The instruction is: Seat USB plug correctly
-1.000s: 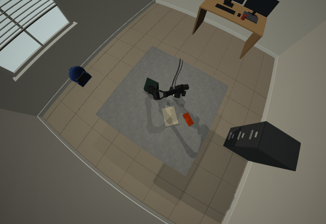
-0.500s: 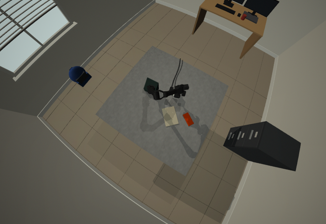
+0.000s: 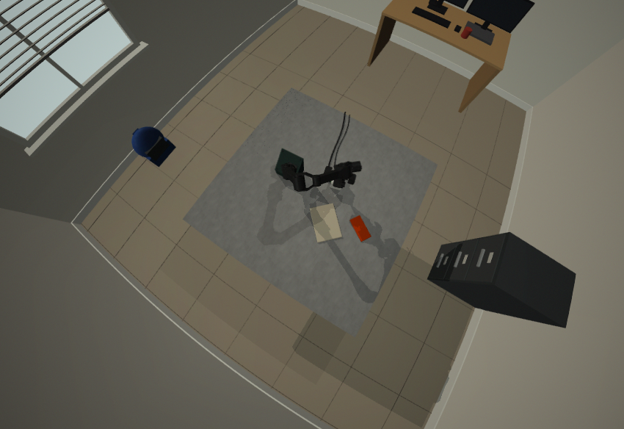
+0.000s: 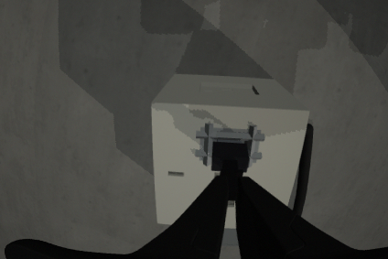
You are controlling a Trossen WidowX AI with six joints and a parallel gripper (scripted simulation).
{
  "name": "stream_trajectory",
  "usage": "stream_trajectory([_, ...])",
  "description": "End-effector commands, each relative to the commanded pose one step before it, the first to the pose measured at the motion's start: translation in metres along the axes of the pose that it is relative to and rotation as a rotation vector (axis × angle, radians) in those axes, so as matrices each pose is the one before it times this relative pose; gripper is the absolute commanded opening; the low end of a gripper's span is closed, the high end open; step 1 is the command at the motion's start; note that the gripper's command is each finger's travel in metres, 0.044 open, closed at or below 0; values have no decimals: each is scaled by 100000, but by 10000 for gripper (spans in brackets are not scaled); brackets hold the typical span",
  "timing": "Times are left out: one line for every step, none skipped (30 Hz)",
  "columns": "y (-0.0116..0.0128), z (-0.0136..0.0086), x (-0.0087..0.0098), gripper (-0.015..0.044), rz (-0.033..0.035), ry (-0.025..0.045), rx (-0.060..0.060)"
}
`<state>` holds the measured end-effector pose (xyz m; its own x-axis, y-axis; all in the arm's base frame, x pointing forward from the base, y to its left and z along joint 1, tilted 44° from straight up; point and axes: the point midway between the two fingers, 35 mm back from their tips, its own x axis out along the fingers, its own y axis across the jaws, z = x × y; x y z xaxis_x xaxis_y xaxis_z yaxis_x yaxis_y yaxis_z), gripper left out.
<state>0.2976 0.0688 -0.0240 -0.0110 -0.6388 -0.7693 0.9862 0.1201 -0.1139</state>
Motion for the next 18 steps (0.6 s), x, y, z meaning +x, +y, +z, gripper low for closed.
stream_trajectory([24,142,200,0,-144,-435,-92])
stream_trajectory([0,0,0,0,0,0,0])
stream_trajectory([0,0,0,0,0,0,0])
stream_trajectory([0,0,0,0,0,0,0])
stream_trajectory([0,0,0,0,0,0,0])
stream_trajectory([0,0,0,0,0,0,0])
stream_trajectory([0,0,0,0,0,0,0])
stream_trajectory([0,0,0,0,0,0,0])
stream_trajectory([0,0,0,0,0,0,0])
stream_trajectory([0,0,0,0,0,0,0])
stream_trajectory([0,0,0,0,0,0,0])
stream_trajectory([0,0,0,0,0,0,0])
stream_trajectory([0,0,0,0,0,0,0])
stream_trajectory([0,0,0,0,0,0,0])
stream_trajectory([-20,-148,-194,26,188,426,103])
stream_trajectory([0,0,0,53,0,0,0])
stream_trajectory([0,0,0,79,0,0,0])
stream_trajectory([0,0,0,95,0,0,0])
